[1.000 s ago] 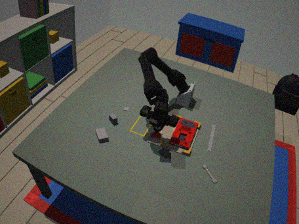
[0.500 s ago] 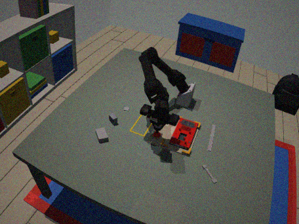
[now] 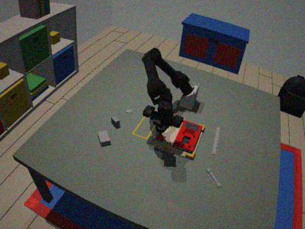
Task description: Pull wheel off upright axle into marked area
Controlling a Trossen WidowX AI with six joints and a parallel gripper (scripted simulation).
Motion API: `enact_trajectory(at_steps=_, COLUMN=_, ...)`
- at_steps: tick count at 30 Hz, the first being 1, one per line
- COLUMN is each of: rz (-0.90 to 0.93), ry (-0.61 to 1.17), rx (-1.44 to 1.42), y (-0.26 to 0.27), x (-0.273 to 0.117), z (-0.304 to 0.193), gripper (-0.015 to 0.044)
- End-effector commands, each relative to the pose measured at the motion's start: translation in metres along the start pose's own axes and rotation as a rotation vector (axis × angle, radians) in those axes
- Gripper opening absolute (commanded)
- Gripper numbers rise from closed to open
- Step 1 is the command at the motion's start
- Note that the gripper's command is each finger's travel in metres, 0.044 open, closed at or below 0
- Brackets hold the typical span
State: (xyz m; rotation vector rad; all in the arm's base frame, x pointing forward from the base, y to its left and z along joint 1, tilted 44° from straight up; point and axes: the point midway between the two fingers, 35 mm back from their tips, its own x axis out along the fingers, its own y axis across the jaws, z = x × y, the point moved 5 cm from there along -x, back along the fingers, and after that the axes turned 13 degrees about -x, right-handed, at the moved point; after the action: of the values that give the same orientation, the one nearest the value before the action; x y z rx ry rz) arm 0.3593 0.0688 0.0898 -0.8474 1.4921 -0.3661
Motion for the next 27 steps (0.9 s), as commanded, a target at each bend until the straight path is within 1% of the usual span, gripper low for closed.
enact_trajectory(at_steps=1, rz=0.007, ry=-0.002, rx=0.004, y=0.000, x=-0.008, z=0.001, gripper=0.0000)
enact_trajectory(at_steps=10, rz=0.007, ry=-0.002, rx=0.004, y=-0.001, x=-0.035, z=0.000, gripper=0.0000)
enact_trajectory(at_steps=11, rz=0.007, ry=-0.002, rx=0.004, y=-0.001, x=-0.035, z=-0.001, gripper=0.0000)
enact_trajectory(at_steps=12, rz=0.001, ry=-0.001, rx=-0.001, y=-0.001, x=-0.026, z=-0.001, gripper=0.0000)
enact_trajectory(at_steps=27, rz=0.004, ry=0.000, rx=0.000, y=-0.037, x=-0.031, z=-0.030, gripper=0.0000)
